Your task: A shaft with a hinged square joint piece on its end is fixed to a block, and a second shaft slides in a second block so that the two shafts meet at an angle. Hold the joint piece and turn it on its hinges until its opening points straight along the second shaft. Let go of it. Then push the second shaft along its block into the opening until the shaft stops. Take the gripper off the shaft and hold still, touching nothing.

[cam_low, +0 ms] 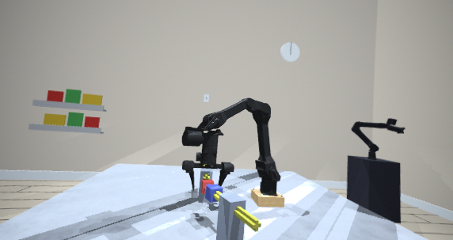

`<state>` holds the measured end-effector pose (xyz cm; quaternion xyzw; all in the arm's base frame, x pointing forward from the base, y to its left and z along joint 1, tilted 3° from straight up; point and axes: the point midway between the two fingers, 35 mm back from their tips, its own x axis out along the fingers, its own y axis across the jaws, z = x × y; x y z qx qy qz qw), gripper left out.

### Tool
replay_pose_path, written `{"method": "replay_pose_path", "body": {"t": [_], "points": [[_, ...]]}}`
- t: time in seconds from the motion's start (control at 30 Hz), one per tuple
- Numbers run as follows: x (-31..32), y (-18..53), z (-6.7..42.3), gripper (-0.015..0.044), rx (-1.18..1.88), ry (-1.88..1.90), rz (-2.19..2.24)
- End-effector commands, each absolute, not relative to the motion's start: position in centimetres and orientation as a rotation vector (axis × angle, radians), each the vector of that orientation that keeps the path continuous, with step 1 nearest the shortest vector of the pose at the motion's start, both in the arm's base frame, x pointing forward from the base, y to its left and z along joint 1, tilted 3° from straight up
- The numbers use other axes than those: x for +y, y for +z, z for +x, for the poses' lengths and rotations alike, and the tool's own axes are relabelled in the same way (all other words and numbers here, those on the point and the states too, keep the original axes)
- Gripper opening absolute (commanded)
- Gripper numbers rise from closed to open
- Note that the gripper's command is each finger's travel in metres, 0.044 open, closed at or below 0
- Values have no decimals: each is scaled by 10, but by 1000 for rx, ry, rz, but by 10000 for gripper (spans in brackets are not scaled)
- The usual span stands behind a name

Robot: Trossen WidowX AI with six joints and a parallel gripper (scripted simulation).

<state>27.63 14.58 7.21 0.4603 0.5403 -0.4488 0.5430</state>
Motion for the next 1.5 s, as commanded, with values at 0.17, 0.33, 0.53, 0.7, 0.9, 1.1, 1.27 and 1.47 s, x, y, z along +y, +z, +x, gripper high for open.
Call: {"method": "replay_pose_path", "body": {"t": [0.17, 0.33, 0.53, 0.7, 0.9, 1.1, 1.27, 1.47], "points": [[146, 56, 275, 440, 1288, -1076, 1093], [146, 49, 274, 440, 1288, -1076, 1093], [146, 49, 274, 309, 1288, -1076, 1093], [146, 49, 274, 182, 1288, -1076, 1093], [146, 49, 274, 182, 1288, -1076, 1093], [146, 49, 274, 182, 1288, -1076, 1093], [146, 49, 274, 182, 1288, -1076, 1093], [146, 49, 274, 182, 1288, -1076, 1093]]}}
